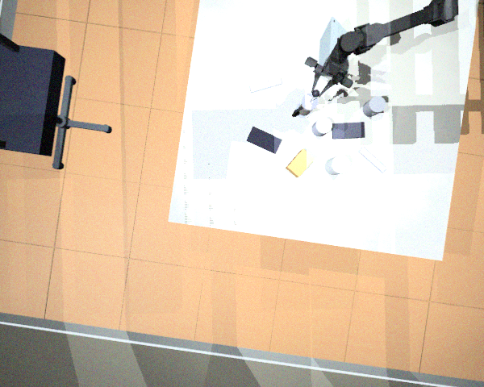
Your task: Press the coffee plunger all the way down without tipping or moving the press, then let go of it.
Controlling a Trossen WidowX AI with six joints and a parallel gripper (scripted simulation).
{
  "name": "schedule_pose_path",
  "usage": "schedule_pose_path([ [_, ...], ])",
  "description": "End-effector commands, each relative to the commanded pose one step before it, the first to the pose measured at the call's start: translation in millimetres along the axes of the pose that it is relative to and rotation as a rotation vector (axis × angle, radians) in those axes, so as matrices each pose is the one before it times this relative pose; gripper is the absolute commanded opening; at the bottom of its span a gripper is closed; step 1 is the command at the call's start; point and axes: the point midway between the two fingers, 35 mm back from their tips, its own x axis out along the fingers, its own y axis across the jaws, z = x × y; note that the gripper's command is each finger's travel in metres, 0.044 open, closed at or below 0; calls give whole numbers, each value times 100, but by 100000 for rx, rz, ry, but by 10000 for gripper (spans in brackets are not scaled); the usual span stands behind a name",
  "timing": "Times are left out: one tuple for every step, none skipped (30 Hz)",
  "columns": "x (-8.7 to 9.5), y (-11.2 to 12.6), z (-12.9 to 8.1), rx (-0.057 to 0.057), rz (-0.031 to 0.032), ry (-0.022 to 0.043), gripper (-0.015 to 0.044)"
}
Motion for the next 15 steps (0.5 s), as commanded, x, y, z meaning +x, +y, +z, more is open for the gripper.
schedule_pose_path([
  [926, -100, -2521, 3191, -309, 5450, 116],
  [111, -12, -128, 1, -6, 2, 116],
  [110, -11, -128, 2, -5, 1, 116],
  [109, -10, -127, 2, -4, 1, 116],
  [108, -9, -127, 3, -3, 0, 116],
  [107, -8, -127, 3, -3, -1, 116],
  [107, -8, -126, 3, -2, -2, 116],
  [110, -7, -130, 4, -1, -3, 116],
  [109, -6, -130, 4, 0, -4, 116],
  [108, -5, -130, 5, 1, -5, 116],
  [108, -5, -129, 5, 2, -6, 116],
  [107, -4, -128, 6, 3, -7, 116],
  [106, -3, -127, 7, 4, -8, 116],
  [106, -2, -126, 7, 5, -9, 116],
  [105, -1, -125, 8, 6, -10, 116],
])
